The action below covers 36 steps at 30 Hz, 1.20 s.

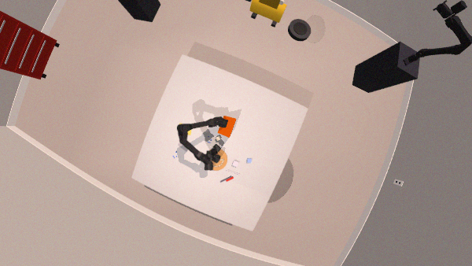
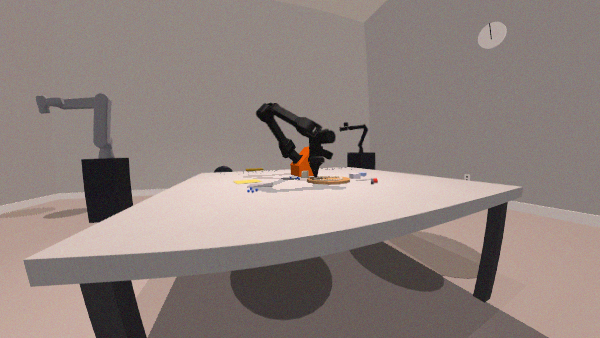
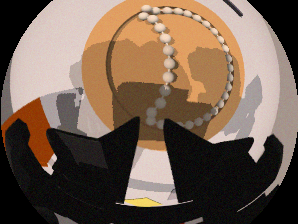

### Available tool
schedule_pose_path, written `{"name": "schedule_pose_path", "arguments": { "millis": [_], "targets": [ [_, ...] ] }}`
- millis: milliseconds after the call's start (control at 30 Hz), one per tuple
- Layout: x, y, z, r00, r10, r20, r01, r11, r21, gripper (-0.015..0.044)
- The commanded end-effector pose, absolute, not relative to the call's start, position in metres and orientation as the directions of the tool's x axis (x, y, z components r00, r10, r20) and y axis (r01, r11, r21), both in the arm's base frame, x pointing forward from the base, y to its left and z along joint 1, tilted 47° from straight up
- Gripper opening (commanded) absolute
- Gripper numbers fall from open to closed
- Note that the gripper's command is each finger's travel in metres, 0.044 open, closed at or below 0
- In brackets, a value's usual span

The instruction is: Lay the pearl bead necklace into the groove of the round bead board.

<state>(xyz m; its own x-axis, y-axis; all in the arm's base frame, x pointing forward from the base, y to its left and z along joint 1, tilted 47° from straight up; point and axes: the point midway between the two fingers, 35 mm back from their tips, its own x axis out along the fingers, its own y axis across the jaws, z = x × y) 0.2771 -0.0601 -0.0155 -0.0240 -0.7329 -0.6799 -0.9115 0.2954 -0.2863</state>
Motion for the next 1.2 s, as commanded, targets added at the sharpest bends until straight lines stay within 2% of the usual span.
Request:
{"name": "schedule_pose_path", "arguments": {
  "millis": [0, 300, 1167],
  "targets": [
    [0.2772, -0.0604, -0.0154, -0.024, -0.733, -0.68, -0.911, 0.297, -0.287, 0.021],
    [0.2758, -0.0589, -0.0138, -0.029, -0.734, -0.678, -0.913, 0.296, -0.281, 0.044],
    [0.2759, -0.0566, -0.0116, -0.034, -0.733, -0.68, -0.912, 0.3, -0.278, 0.044]
  ]
}}
